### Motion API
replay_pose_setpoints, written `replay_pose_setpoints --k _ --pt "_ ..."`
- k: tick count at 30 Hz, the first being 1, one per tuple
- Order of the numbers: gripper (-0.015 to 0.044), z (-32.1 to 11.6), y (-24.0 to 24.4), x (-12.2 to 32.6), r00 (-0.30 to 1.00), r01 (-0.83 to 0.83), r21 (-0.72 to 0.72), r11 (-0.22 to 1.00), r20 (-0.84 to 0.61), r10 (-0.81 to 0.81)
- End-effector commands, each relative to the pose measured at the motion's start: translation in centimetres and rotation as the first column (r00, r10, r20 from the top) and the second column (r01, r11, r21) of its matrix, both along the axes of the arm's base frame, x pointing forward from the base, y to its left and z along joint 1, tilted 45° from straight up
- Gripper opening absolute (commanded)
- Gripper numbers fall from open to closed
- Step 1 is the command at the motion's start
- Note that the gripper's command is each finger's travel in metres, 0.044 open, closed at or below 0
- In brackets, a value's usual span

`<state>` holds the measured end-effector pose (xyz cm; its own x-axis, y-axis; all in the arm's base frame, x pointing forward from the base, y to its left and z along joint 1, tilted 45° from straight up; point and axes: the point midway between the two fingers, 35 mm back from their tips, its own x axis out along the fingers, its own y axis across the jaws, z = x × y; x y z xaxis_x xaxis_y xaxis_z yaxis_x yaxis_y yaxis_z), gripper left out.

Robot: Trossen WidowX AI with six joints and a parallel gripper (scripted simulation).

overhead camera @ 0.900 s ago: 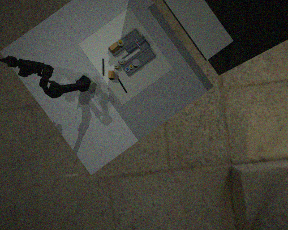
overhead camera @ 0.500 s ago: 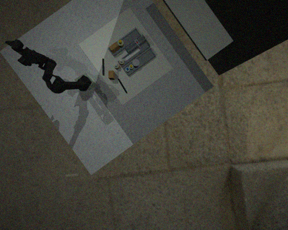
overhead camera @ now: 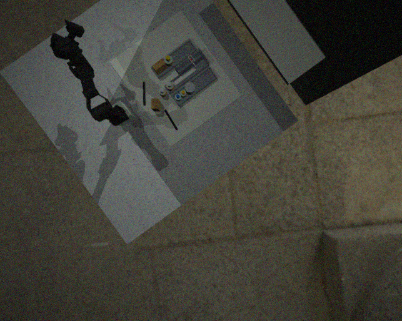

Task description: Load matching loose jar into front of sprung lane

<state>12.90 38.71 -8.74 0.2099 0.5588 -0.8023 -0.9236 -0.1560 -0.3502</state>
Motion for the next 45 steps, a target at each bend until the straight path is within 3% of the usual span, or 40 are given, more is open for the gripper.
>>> replay_pose_setpoints --k 1,7,12,17,22,29,45 --pt "0.0440 0.2 -3.6 5.6 0.961 0.274 -0.088 0.958 -0.022 -0.276" --pt "0.0440 0.9 -12.0 12.0 0.765 0.628 -0.244 0.739 0.021 -0.643" --pt "0.0440 1.7 -17.1 14.2 0.607 0.767 -0.314 0.559 0.073 -0.792" --pt "0.0440 3.3 -24.6 16.2 0.299 0.900 -0.377 0.221 0.165 -0.940" --pt "0.0440 6.1 -32.8 16.4 -0.053 0.905 -0.388 -0.172 0.300 -0.953" --pt "0.0440 11.3 -43.1 14.4 -0.437 0.724 -0.305 -0.618 0.491 -0.754" --pt "0.0440 9.7 -46.5 14.1 -0.463 0.700 -0.292 -0.651 0.508 -0.726"
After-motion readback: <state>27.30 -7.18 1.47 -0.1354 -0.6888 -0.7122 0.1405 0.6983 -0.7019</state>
